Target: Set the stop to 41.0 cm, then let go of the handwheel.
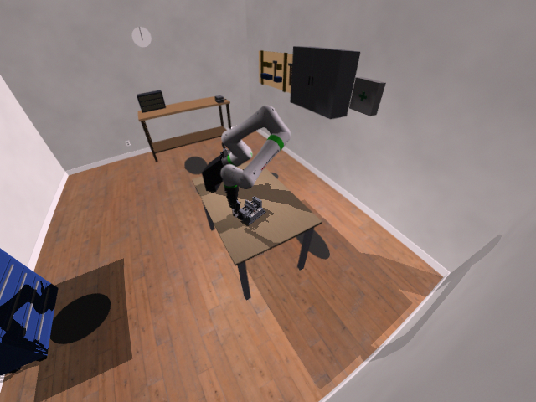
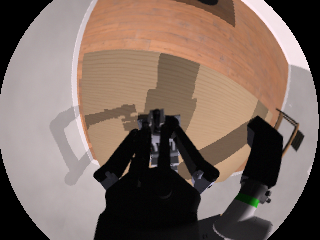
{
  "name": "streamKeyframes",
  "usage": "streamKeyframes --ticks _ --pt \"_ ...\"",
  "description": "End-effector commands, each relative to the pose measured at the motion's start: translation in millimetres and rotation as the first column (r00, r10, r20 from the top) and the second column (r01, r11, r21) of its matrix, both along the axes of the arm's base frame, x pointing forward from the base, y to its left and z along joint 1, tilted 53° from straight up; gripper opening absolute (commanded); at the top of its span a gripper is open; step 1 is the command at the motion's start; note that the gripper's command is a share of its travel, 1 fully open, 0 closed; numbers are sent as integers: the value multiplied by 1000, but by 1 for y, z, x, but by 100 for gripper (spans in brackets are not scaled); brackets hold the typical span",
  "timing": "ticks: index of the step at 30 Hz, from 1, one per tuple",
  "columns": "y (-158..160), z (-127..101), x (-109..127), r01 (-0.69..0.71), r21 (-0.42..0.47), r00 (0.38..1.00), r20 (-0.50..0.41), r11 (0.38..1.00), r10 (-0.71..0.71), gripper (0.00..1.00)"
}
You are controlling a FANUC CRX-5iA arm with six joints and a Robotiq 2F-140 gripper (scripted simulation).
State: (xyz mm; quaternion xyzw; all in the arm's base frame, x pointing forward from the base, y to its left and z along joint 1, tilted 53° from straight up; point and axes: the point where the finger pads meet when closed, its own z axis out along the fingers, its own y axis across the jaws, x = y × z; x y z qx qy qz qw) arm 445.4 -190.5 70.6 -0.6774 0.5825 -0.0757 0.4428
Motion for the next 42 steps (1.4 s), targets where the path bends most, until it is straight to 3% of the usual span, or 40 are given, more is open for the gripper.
streamKeyframes --ticks 1,20,42 --pt "0 4 5 0 0 1000 0 1000 0 4" --pt "8 6 31 0 0 1000 0 1000 0 4" --pt "23 -11 48 0 0 1000 0 1000 0 4"
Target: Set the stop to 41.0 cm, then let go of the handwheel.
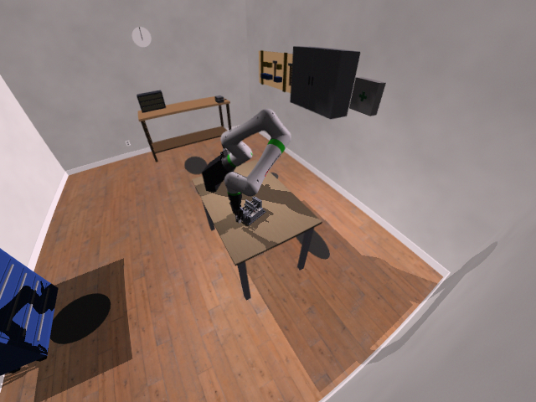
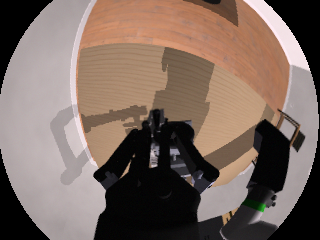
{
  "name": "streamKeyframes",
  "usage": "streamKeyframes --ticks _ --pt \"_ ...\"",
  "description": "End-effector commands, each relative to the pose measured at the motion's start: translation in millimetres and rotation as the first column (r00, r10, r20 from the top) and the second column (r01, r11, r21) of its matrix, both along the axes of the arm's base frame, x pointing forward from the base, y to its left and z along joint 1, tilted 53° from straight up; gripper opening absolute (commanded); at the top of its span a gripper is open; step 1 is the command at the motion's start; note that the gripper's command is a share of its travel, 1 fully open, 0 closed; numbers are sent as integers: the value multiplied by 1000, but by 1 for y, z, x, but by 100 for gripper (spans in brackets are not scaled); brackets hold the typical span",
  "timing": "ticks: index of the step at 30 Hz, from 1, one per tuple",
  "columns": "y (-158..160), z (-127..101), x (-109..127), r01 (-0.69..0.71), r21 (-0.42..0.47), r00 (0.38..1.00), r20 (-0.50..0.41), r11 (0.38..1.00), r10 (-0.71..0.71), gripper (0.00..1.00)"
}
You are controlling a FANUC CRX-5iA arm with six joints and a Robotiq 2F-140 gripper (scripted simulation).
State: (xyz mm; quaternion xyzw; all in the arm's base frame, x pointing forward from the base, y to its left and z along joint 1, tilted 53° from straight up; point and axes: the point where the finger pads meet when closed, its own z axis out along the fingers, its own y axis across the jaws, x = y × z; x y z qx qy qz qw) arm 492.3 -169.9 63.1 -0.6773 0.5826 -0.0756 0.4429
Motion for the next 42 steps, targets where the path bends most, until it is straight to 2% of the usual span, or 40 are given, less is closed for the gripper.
streamKeyframes --ticks 1,20,42 --pt "3 -5 2 0 0 1000 0 1000 0 4" --pt "10 -19 1 0 0 1000 0 1000 0 4" --pt "11 -24 0 0 0 1000 0 1000 0 4"
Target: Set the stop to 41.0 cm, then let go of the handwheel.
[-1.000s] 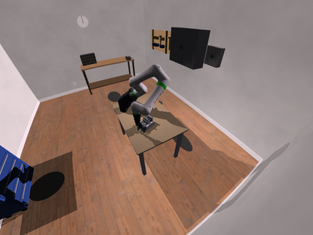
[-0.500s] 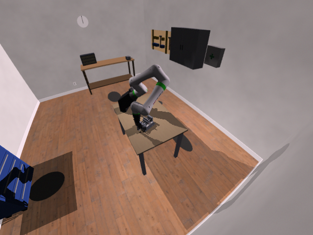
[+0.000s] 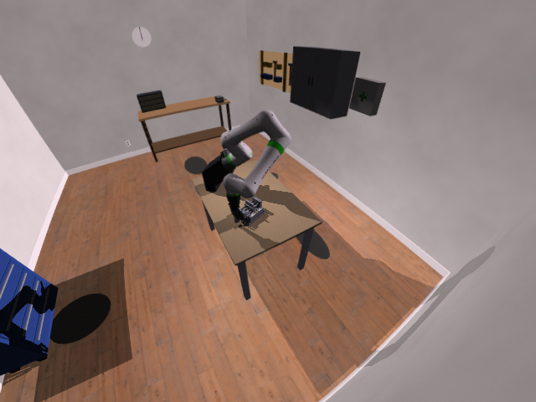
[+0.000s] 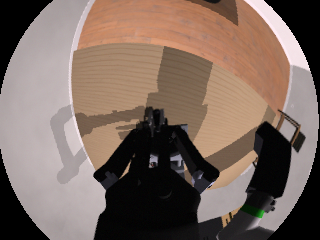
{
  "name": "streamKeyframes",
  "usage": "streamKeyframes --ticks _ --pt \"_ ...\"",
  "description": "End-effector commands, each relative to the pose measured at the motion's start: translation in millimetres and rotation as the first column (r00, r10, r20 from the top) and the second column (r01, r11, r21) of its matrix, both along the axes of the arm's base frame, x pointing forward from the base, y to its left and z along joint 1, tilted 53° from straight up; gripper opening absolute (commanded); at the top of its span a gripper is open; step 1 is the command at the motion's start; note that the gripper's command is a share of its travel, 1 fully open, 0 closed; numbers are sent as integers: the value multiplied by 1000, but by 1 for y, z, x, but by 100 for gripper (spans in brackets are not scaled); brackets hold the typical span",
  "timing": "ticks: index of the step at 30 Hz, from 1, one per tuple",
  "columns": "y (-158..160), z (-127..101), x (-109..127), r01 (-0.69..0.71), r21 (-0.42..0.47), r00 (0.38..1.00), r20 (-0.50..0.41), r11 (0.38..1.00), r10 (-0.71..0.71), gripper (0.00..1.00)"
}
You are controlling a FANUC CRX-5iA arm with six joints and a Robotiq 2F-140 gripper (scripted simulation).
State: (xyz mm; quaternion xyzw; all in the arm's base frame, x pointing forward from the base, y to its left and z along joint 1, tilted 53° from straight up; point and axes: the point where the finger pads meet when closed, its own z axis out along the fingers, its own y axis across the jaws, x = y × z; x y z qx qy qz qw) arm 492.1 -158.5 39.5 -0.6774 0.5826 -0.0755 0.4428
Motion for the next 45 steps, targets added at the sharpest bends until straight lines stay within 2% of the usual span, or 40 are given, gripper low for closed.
streamKeyframes --ticks 1,27,28,45 --pt "0 0 0 0 0 1000 0 1000 0 4" --pt "0 -1 0 0 0 1000 0 1000 0 4" --pt "0 -1 0 0 0 1000 0 1000 0 33" --pt "0 -1 0 0 0 1000 0 1000 0 33"
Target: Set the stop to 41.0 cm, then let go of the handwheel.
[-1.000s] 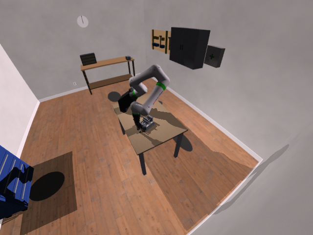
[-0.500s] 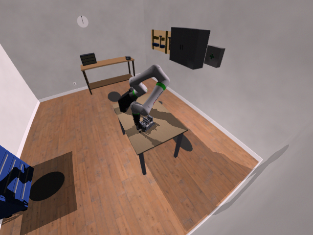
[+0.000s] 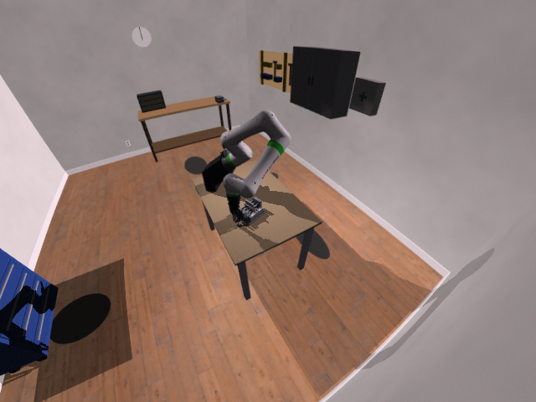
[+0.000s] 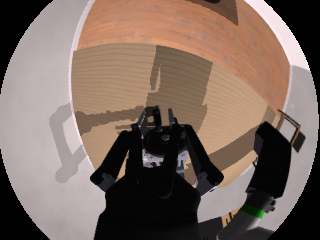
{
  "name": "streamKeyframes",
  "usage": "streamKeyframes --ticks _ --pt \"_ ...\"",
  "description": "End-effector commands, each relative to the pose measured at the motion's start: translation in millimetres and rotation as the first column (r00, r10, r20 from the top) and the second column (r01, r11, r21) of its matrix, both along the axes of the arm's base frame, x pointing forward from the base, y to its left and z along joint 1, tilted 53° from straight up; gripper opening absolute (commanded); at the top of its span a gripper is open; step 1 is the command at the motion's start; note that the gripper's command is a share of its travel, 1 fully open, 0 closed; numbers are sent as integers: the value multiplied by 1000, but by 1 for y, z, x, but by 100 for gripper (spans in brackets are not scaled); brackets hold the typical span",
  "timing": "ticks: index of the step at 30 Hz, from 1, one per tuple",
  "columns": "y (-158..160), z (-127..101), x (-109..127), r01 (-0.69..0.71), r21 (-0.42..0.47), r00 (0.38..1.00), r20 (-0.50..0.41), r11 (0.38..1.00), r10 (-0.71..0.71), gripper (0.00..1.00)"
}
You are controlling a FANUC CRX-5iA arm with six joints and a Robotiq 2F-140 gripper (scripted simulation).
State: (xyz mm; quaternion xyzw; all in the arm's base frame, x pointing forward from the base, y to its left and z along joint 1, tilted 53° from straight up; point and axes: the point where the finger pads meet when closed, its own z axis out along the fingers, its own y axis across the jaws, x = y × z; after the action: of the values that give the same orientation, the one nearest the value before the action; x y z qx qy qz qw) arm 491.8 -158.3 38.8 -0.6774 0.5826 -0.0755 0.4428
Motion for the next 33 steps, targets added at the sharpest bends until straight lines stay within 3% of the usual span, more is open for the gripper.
streamKeyframes --ticks 1,11,20,33 --pt "0 0 0 0 0 1000 0 1000 0 33" --pt "-1 0 0 0 0 1000 0 1000 0 33" --pt "-46 54 -56 0 0 1000 0 1000 0 33" --pt "-51 60 -62 0 0 1000 0 1000 0 33"
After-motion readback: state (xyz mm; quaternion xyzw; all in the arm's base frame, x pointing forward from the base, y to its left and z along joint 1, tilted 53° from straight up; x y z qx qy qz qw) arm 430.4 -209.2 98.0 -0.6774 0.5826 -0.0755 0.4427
